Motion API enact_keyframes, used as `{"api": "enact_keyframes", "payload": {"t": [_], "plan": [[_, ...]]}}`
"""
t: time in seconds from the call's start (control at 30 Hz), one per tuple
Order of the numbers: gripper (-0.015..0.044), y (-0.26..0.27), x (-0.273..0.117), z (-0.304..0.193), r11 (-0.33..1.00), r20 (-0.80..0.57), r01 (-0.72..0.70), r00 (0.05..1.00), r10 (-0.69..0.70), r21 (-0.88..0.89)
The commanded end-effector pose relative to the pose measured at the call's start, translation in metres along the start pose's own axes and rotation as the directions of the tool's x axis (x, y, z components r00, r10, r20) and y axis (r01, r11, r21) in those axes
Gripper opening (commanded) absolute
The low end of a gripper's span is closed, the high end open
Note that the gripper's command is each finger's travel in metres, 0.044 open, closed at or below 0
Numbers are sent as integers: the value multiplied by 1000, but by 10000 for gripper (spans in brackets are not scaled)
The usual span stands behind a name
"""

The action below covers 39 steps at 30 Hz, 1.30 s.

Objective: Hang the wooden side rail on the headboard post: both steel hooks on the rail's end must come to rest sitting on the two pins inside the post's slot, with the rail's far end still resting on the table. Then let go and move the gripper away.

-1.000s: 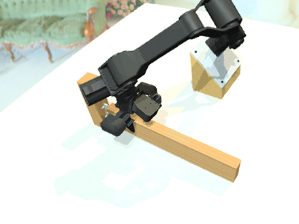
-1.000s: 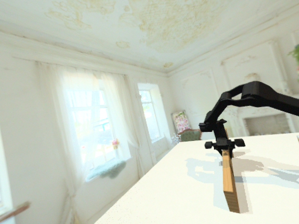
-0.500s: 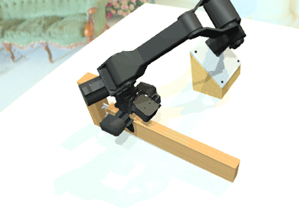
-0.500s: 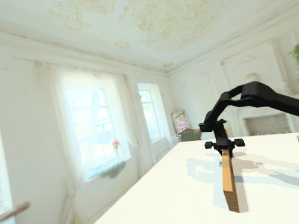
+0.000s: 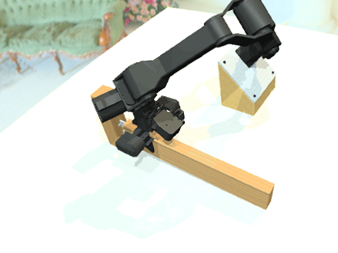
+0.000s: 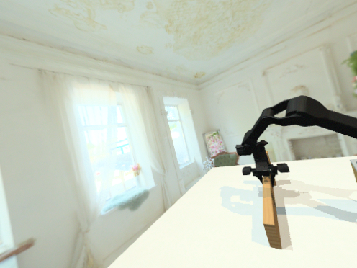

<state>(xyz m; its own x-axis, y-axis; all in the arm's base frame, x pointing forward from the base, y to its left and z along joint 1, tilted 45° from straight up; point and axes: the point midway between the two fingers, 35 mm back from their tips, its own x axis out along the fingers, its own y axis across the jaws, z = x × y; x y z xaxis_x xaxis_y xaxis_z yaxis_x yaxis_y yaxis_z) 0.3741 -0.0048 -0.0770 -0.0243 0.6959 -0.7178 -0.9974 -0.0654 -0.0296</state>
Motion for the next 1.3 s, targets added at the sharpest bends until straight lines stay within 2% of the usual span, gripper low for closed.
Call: {"api": "enact_keyframes", "payload": {"t": [0.0, 1.27], "plan": [[0, -1, -5, -4, 1000, -2, 17, 1000, -17, 0], [0, 0, -4, -8, 1000, -2, 17, 1000, -17, 0]]}}
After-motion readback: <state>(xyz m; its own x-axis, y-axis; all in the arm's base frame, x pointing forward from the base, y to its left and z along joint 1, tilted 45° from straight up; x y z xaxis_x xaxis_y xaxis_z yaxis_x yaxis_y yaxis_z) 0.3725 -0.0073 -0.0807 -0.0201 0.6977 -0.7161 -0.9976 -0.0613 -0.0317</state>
